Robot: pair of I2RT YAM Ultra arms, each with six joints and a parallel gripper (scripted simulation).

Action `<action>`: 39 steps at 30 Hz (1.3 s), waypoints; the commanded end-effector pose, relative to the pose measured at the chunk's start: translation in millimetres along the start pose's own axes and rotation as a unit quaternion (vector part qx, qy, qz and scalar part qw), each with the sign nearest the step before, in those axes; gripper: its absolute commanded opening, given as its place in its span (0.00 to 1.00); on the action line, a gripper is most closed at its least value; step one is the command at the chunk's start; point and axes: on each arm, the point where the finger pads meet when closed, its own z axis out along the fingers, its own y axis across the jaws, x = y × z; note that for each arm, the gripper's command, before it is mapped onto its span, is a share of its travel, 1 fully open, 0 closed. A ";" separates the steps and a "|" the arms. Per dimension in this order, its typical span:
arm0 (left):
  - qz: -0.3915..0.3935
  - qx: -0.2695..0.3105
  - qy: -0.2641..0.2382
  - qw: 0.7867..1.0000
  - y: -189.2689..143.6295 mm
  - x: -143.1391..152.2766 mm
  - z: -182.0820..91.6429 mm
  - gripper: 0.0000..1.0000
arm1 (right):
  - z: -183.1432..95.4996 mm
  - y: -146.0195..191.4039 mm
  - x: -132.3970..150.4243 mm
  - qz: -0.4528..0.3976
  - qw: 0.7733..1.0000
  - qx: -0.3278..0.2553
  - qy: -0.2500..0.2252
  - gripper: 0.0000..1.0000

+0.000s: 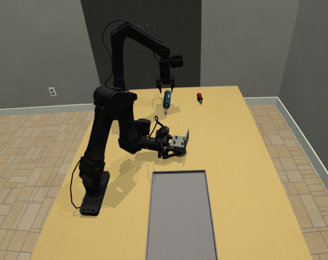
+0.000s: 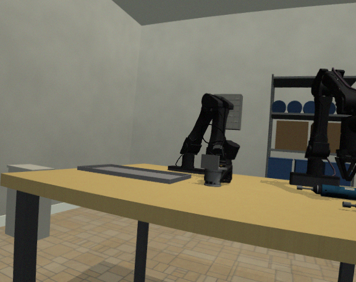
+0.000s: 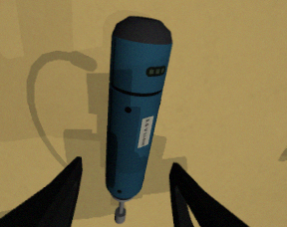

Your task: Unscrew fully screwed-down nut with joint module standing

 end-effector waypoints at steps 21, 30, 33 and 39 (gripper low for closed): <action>0.002 0.012 -0.005 1.000 -7.4 -3.5 -18.3 0.65 | 3.0 1.8 2.0 -0.001 1.000 0.000 0.005 0.68; 0.002 0.012 -0.005 1.000 -7.4 -3.5 -18.3 0.65 | 3.0 1.8 2.0 -0.001 1.000 0.000 0.005 0.77; 0.002 0.012 -0.005 1.000 -7.4 -3.5 -18.3 0.65 | 3.0 1.8 2.0 -0.001 1.000 0.000 0.005 0.77; 0.002 0.012 -0.005 1.000 -7.4 -3.5 -18.3 0.65 | 3.0 1.8 2.0 -0.001 1.000 0.000 0.005 0.77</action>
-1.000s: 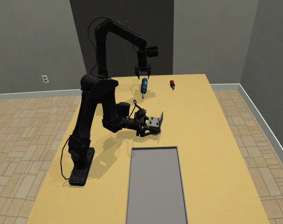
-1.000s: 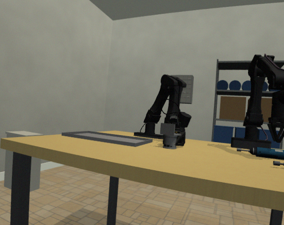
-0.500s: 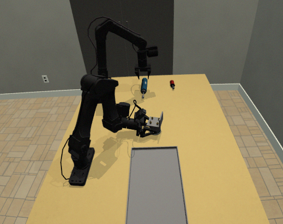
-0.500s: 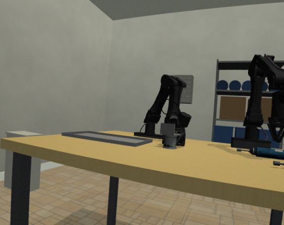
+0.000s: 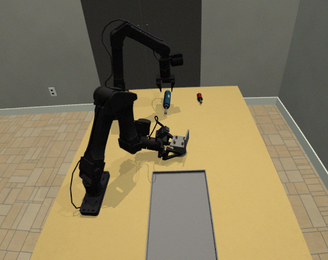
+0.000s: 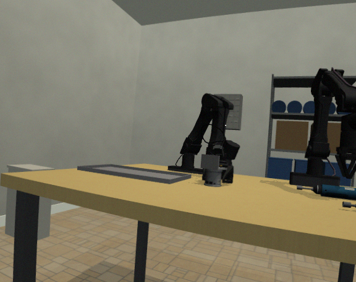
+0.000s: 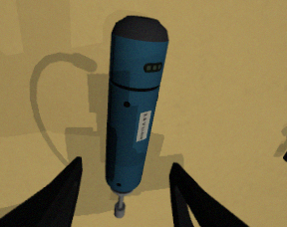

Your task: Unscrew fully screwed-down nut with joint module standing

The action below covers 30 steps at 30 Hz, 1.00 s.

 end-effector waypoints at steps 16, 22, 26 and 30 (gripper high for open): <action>0.002 0.011 -0.005 1.000 -6.6 -3.3 -10.5 0.65 | 3.0 1.5 1.9 -0.002 1.000 0.001 0.004 0.86; 0.002 0.011 -0.005 1.000 -6.6 -3.3 -10.5 0.65 | 3.0 1.5 1.9 -0.002 1.000 0.001 0.004 0.86; 0.002 0.011 -0.005 1.000 -6.6 -3.3 -10.5 0.65 | 3.0 1.5 1.9 -0.002 1.000 0.001 0.004 0.86; 0.002 0.011 -0.005 1.000 -6.6 -3.3 -10.5 0.65 | 3.0 1.5 1.9 -0.002 1.000 0.001 0.004 0.86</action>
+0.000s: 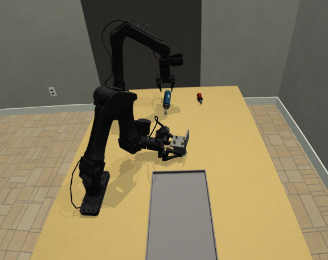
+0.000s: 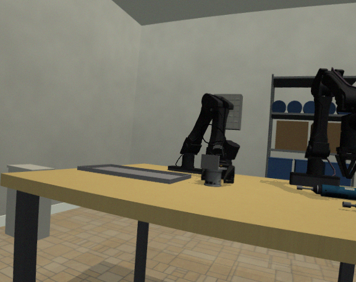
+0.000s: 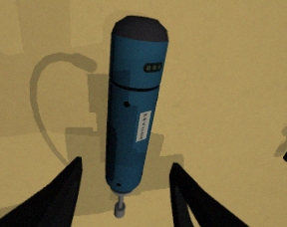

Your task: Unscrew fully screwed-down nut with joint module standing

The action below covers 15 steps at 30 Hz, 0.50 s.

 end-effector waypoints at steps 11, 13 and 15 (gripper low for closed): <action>0.002 0.011 -0.005 1.000 -6.6 -3.3 -10.5 0.65 | -8.3 -2.8 0.7 -0.004 1.000 0.001 0.004 0.86; 0.002 0.011 -0.005 1.000 -6.6 -3.3 -10.5 0.65 | -11.6 -2.8 0.7 -0.005 1.000 0.001 0.004 0.86; 0.002 0.011 -0.005 1.000 -6.6 -3.3 -10.5 0.65 | -14.9 -2.9 0.8 -0.005 1.000 0.001 0.004 0.86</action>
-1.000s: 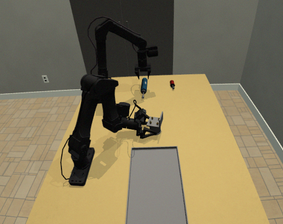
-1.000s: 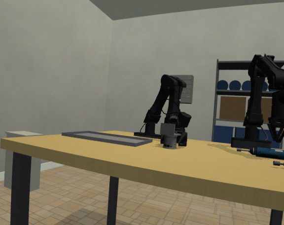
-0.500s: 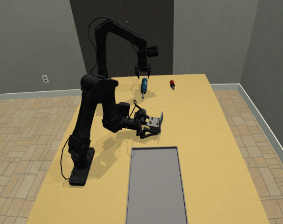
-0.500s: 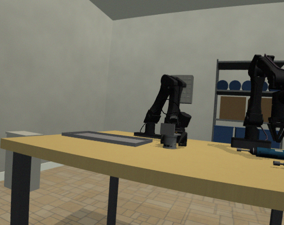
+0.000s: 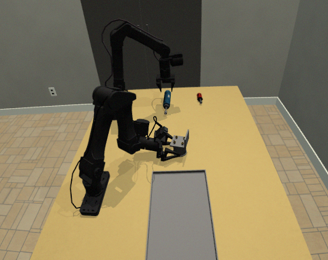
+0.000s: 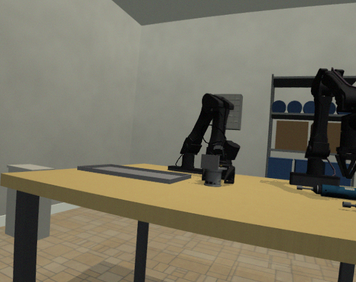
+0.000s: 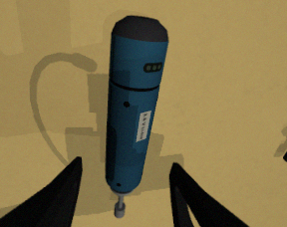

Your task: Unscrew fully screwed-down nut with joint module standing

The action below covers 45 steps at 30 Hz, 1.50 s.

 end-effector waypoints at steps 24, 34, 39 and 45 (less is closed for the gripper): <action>0.002 0.011 -0.005 1.000 -6.6 -3.3 -10.5 0.65 | -36.3 1.9 -7.4 0.008 1.000 0.004 -0.005 0.86; 0.002 0.011 -0.005 1.000 -6.6 -3.3 -10.5 0.65 | -48.1 -4.0 -2.7 -0.001 1.000 0.006 -0.001 0.86; 0.002 0.011 -0.005 1.000 -6.6 -3.3 -10.5 0.65 | -56.4 -4.1 -2.6 -0.001 1.000 0.006 -0.001 0.86; 0.002 0.011 -0.005 1.000 -6.6 -3.3 -10.5 0.65 | -54.7 3.8 -9.4 0.013 1.000 0.004 -0.007 0.86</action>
